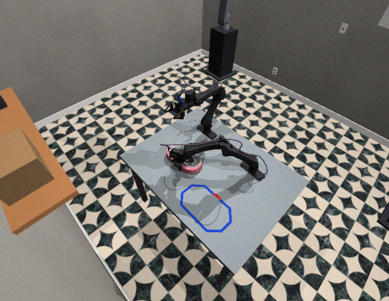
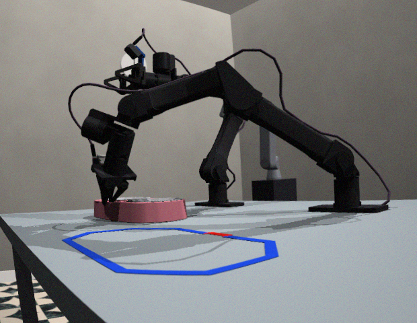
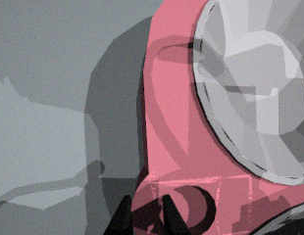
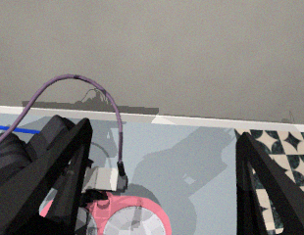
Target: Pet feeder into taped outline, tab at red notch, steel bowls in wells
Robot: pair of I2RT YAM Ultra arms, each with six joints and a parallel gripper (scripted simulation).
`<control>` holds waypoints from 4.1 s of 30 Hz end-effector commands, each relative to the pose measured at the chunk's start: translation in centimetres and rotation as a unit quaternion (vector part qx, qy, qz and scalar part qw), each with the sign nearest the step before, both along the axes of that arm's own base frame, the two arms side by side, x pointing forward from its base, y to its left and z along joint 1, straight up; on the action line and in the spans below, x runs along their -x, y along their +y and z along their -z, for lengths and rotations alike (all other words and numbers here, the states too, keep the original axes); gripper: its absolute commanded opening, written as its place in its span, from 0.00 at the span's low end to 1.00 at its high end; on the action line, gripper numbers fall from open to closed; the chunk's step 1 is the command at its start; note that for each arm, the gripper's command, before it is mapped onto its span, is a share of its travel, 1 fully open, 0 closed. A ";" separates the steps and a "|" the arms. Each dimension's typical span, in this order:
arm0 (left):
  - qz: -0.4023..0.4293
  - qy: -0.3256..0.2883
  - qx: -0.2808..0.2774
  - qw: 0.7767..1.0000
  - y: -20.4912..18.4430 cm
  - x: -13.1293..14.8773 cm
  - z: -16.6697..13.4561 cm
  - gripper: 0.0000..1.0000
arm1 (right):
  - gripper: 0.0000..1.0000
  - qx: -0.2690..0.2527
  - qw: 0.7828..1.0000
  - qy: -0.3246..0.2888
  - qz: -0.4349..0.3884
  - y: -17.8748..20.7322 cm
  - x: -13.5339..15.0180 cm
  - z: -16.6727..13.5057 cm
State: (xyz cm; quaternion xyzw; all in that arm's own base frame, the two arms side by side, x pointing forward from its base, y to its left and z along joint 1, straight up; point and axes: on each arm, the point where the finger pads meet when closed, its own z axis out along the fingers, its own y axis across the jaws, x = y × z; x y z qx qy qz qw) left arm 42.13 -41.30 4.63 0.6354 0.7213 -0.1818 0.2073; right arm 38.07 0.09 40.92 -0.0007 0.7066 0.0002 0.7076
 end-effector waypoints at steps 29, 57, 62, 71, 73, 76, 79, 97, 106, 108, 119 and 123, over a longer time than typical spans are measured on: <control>-0.211 -0.005 0.003 0.977 10.3 -1.5 -1.1 0.17 | 1.00 0.000 1.000 -0.007 0.001 0.1 0.7 -0.5; -0.426 -0.005 0.005 0.905 19.2 -1.2 -1.1 0.17 | 1.00 0.000 1.000 -0.007 0.001 0.1 0.7 -0.5; -0.464 -0.004 0.004 0.886 20.8 -0.9 -1.0 0.17 | 1.00 0.000 1.000 -0.007 0.001 0.1 0.7 -0.5; -0.516 -0.001 0.001 0.857 23.0 -0.3 -0.9 0.17 | 1.00 0.000 1.000 -0.007 0.001 0.1 0.7 -0.5; -0.530 0.000 -0.001 0.848 23.6 -0.1 -0.8 0.17 | 1.00 0.000 1.000 -0.007 0.001 0.1 0.7 -0.5; -0.552 0.001 -0.003 0.834 24.6 0.2 -0.7 0.17 | 1.00 0.000 1.000 -0.007 0.001 0.1 0.7 -0.5; -0.572 0.003 -0.006 0.820 25.4 0.5 -0.7 0.17 | 1.00 0.000 1.000 -0.007 0.001 0.1 0.7 -0.5; -0.659 -0.001 -0.003 0.752 28.8 1.3 -1.1 0.17 | 1.00 0.000 1.000 -0.007 0.001 0.1 0.7 -0.5; -0.721 0.001 -0.005 0.693 31.1 2.3 -0.8 0.17 | 1.00 0.000 1.000 -0.007 0.001 0.1 0.7 -0.5; -0.732 0.001 -0.006 0.681 31.5 2.5 -0.8 0.17 | 1.00 0.000 1.000 -0.007 0.001 0.1 0.7 -0.5; -0.783 -0.002 0.001 0.622 33.2 2.8 -1.3 0.17 | 1.00 0.000 1.000 -0.007 0.001 0.1 0.7 -0.5; -0.801 -0.005 0.011 0.598 33.5 2.2 -1.9 0.17 | 1.00 0.000 1.000 -0.007 0.001 0.1 0.7 -0.5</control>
